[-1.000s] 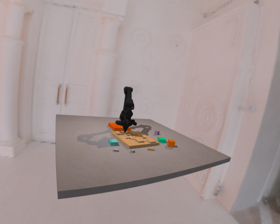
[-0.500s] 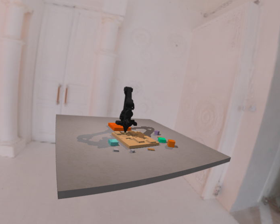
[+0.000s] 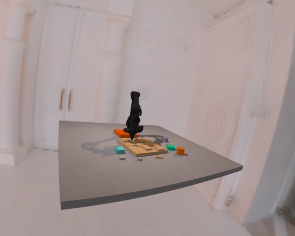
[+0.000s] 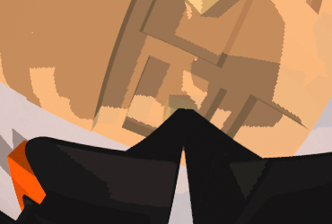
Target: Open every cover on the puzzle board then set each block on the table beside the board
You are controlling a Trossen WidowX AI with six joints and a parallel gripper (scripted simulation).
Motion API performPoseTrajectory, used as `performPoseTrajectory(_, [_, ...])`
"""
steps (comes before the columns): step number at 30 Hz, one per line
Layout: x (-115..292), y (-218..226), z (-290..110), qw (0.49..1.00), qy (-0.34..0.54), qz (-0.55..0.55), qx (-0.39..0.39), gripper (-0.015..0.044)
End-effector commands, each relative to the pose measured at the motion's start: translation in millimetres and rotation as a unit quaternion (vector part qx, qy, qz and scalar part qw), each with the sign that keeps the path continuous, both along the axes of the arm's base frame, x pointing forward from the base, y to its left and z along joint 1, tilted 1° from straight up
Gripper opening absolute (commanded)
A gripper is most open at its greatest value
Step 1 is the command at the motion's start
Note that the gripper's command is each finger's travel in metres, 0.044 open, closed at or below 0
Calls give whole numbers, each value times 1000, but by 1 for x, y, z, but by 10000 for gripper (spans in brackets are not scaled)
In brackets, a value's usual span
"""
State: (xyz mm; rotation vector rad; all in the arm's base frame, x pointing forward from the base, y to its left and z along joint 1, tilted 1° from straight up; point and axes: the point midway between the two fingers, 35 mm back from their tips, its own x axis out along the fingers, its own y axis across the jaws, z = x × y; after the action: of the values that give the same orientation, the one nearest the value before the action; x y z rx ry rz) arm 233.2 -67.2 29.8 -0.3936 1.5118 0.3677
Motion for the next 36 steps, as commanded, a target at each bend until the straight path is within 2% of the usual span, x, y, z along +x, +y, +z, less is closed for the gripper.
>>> performPoseTrajectory(1, [-1,0,-7,939,17,344,-1,0])
performPoseTrajectory(7, [0,-1,-7,842,17,539,-4,0])
performPoseTrajectory(14, [1,-3,-7,737,16,675,-6,0])
performPoseTrajectory(21, [3,-4,-7,611,15,791,-8,0])
performPoseTrajectory(24, [3,-5,-7,646,15,763,-8,0])
performPoseTrajectory(26, [3,-5,-7,696,16,718,-7,0])
performPoseTrajectory(27, [4,-3,1,801,5,598,-18,0])
performPoseTrajectory(36, [1,4,-6,847,12,532,-9,0])
